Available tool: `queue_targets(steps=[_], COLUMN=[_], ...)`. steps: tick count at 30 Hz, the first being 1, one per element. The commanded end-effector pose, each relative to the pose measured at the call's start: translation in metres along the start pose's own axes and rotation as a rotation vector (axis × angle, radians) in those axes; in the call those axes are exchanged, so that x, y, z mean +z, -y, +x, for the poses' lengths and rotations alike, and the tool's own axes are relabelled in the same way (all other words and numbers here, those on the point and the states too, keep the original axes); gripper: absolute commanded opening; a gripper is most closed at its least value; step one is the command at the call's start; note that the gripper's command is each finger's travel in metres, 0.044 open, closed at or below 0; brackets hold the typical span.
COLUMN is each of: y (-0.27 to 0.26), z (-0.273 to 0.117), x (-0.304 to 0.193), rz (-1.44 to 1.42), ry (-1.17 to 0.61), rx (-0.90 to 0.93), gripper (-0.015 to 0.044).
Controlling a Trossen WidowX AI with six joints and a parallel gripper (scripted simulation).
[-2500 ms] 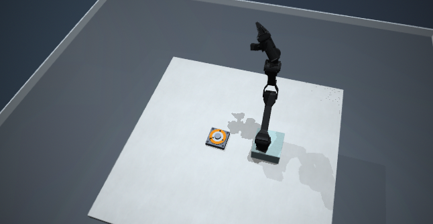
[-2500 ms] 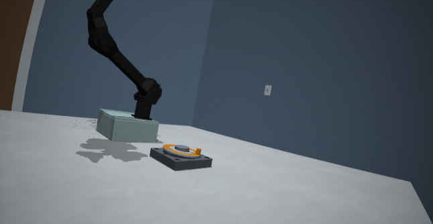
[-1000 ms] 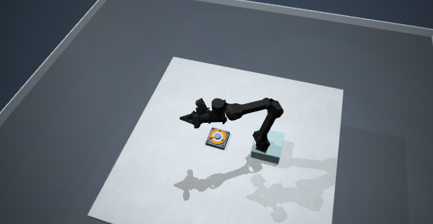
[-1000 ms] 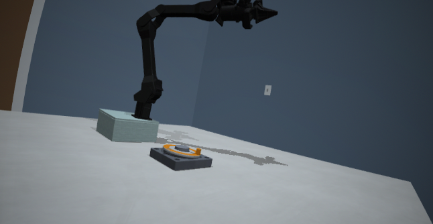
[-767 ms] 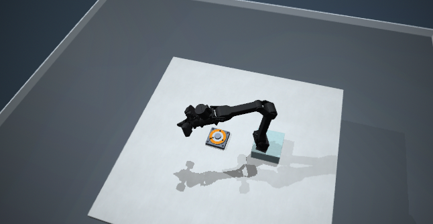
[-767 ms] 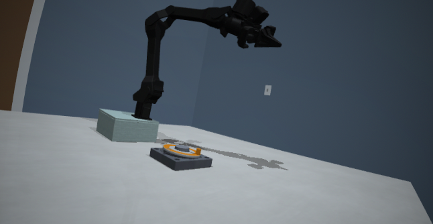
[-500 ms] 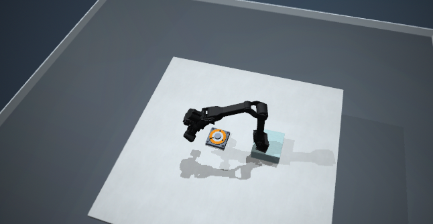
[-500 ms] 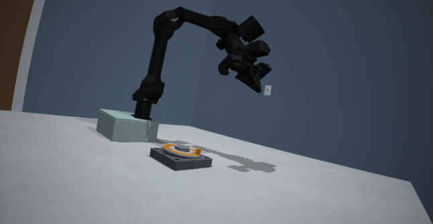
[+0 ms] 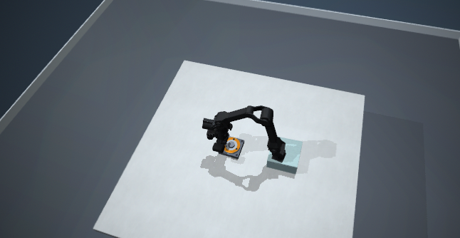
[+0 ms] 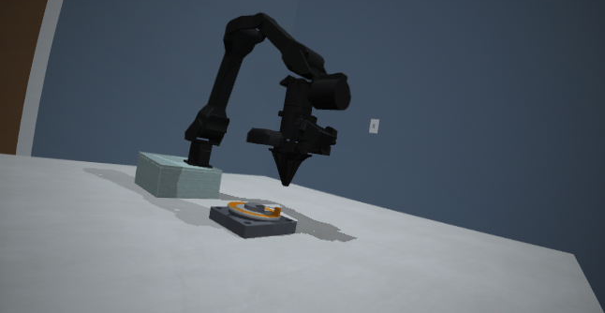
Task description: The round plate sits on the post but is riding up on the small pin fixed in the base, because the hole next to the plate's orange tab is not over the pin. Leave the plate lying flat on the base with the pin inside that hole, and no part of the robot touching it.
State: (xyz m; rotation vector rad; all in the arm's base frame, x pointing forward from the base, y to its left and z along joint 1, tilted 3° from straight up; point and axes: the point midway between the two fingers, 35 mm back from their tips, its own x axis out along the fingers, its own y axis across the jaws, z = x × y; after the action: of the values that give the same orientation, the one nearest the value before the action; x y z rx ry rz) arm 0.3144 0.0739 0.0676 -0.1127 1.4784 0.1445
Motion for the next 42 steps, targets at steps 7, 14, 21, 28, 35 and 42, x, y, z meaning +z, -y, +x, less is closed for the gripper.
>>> queue_targets(steps=[7, 14, 21, 28, 35, 42], y=[0.001, 0.003, 0.010, 0.019, 0.026, 0.031], z=[0.045, 0.050, 0.050, 0.050, 0.050, 0.050], x=[-0.001, 0.001, 0.008, 0.013, 0.015, 0.017], rz=[-0.005, -0.005, -0.005, -0.005, -0.005, -0.005], ry=[-0.012, -0.012, -0.012, -0.011, -0.011, -0.011], rx=[0.004, 0.004, 0.003, 0.002, 0.002, 0.001], gripper=[0.0000, 0.0000, 0.0000, 0.0000, 0.0000, 0.0000])
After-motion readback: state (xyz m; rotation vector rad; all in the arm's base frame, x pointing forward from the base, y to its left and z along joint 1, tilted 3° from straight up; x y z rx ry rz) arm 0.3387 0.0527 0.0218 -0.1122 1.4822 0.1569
